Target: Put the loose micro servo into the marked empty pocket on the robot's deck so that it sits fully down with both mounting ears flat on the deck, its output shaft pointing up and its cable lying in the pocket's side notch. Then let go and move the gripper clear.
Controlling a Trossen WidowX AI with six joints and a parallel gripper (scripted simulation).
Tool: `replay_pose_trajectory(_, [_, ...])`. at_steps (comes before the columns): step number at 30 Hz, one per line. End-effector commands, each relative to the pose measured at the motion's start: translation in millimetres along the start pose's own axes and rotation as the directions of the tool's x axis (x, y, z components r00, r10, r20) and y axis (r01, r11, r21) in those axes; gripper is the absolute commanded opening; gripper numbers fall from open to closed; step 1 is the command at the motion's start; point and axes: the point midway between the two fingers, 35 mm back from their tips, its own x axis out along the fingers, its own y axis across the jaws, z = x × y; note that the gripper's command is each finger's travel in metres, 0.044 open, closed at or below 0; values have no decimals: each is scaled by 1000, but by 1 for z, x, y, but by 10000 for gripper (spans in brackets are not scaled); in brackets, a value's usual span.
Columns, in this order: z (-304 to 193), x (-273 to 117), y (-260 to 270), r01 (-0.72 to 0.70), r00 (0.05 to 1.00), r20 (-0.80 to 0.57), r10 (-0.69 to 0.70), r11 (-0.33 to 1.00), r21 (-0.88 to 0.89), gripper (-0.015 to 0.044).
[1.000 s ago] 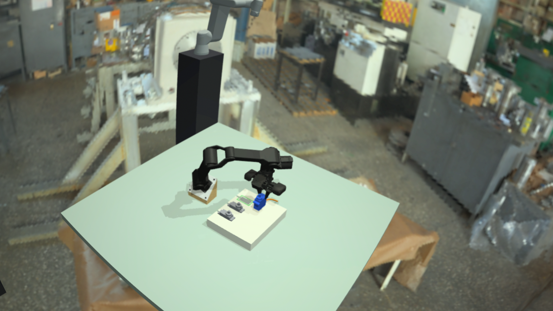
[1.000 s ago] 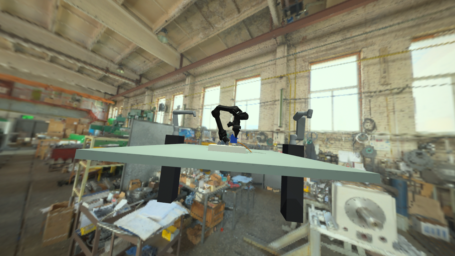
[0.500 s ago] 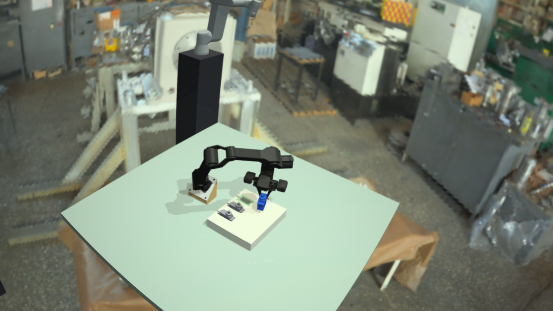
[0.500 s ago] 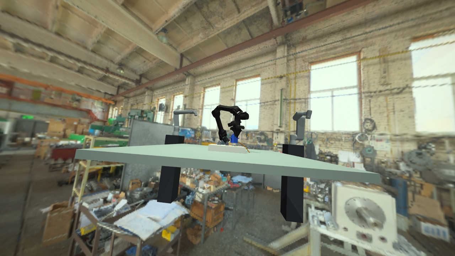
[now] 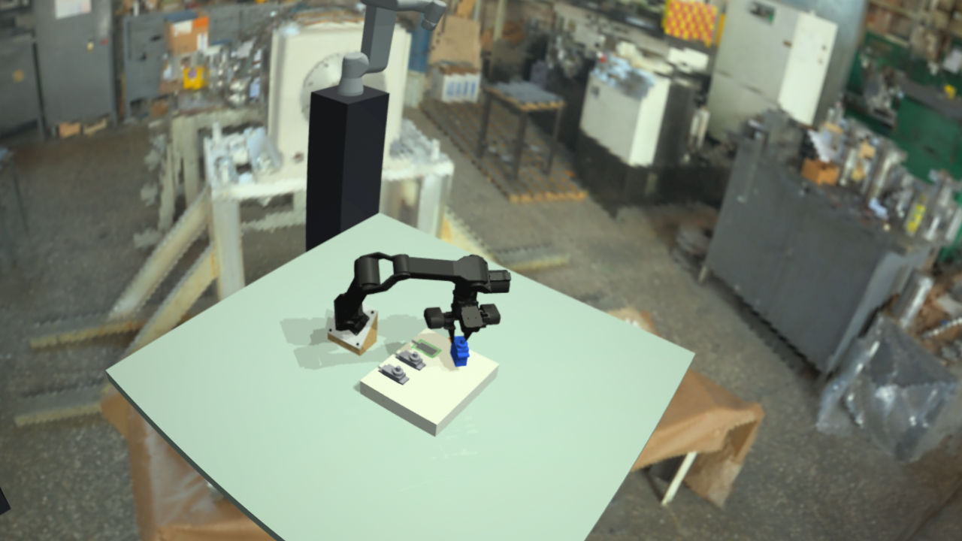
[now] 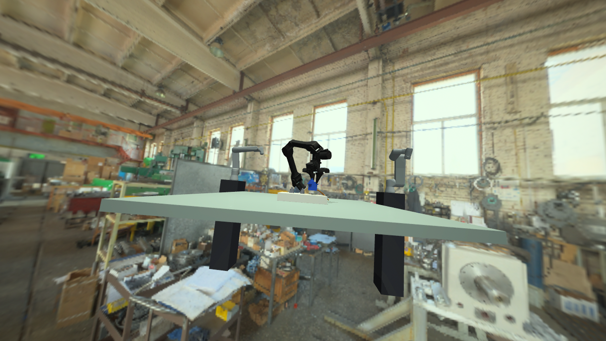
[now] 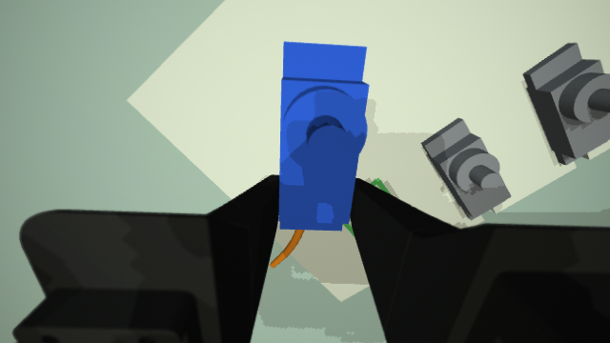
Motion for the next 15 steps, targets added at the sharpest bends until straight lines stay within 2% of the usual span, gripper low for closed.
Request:
replay_pose_trajectory(1, [-1, -1, 1, -2, 1000, -1, 2, 993, -121, 0])
replay_pose_trajectory(8, [-1, -1, 1, -2, 1000, -1, 2, 934, -356, 0])
replay_pose_trajectory(15, [-1, -1, 1, -2, 1000, -1, 2, 821, -571, 0])
